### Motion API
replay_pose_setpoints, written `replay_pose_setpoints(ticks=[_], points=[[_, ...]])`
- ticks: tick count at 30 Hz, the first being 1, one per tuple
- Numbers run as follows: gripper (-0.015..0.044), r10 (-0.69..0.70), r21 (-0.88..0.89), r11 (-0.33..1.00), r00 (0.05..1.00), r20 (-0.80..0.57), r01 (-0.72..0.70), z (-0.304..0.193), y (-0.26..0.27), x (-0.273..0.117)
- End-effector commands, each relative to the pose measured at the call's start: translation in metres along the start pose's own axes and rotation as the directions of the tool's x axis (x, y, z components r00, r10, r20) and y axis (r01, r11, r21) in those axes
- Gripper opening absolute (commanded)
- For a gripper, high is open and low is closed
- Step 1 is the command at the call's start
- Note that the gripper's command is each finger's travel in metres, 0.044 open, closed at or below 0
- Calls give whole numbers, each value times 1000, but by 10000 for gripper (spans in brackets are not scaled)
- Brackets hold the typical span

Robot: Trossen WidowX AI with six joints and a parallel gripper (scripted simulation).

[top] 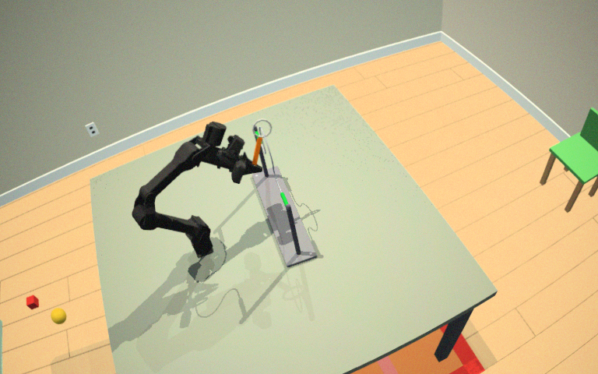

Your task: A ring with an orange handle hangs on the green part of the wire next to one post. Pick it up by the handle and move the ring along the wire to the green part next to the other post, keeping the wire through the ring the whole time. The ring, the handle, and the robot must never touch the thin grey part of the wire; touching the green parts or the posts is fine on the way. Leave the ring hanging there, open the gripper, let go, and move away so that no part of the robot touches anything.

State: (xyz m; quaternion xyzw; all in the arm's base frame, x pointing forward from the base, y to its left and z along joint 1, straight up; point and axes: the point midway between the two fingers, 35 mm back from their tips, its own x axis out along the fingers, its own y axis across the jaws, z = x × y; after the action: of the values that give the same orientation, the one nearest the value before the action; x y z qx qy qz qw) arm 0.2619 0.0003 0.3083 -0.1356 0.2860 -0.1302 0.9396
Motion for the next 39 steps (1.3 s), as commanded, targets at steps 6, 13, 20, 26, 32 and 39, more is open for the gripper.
replay_pose_setpoints(ticks=[6,13,20,26,32,39], points=[[-150,-79,-107,991,996,30,82,1,-8,0],[-150,-131,-183,973,990,52,138,1,-13,0],[-150,-180,-258,946,981,78,194,2,-18,0],[-150,-220,-321,916,970,103,242,4,-22,-1],[-150,-258,-381,878,957,129,288,5,-26,-1],[-150,-295,-441,832,942,160,335,7,-31,-2]])
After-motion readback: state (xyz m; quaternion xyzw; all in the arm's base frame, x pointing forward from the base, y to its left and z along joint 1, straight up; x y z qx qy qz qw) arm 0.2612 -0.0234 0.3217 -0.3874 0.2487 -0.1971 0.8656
